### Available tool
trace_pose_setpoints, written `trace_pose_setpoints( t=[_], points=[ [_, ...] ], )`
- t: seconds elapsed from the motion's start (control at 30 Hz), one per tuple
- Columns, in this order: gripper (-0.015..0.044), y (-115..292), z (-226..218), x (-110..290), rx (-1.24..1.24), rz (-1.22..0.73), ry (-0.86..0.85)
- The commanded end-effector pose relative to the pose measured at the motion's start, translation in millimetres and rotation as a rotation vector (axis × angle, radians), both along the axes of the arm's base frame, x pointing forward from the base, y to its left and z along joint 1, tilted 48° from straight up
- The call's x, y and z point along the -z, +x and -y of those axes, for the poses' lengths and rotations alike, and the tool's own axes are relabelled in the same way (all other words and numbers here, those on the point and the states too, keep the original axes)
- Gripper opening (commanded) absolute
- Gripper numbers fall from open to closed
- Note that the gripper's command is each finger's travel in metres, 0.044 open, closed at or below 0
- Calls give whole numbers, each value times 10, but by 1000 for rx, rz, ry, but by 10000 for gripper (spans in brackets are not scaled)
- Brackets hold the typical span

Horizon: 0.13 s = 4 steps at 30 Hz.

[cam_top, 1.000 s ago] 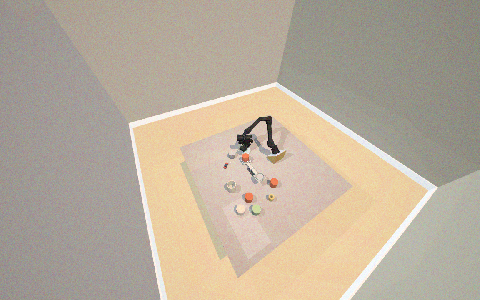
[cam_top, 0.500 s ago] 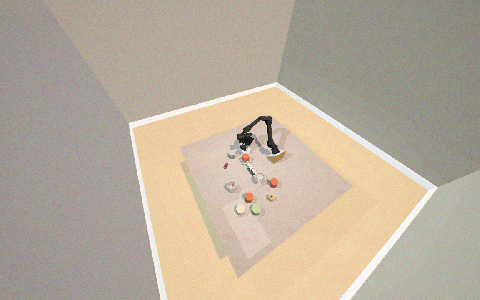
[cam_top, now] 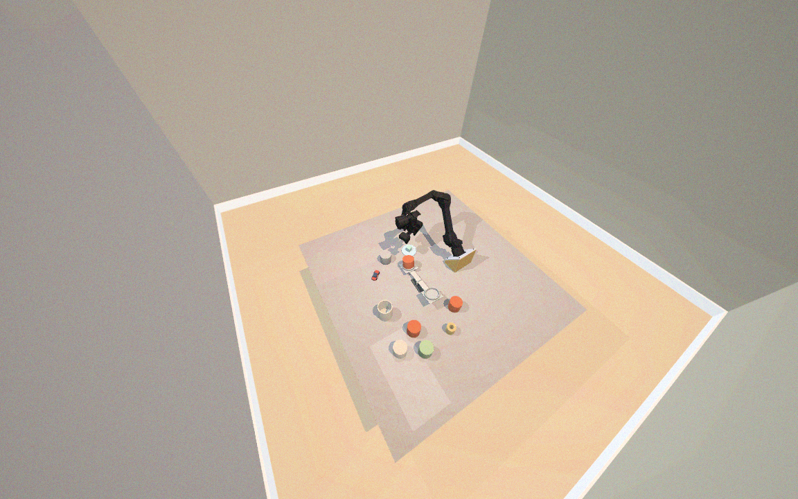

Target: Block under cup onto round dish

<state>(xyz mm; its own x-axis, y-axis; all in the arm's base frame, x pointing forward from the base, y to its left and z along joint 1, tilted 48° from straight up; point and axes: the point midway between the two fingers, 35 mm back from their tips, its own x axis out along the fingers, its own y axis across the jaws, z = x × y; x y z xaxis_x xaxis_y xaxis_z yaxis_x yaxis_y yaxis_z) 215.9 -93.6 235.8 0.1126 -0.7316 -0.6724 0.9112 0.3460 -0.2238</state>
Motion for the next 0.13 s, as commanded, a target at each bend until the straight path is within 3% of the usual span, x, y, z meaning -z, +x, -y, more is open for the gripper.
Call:
trace_pose_setpoints(
  t=[0.0, 0.1],
  points=[
    [440, 2, -9, -23, 2, 2, -5],
    [440, 2, -9, -23, 2, 2, -5]
  ],
)
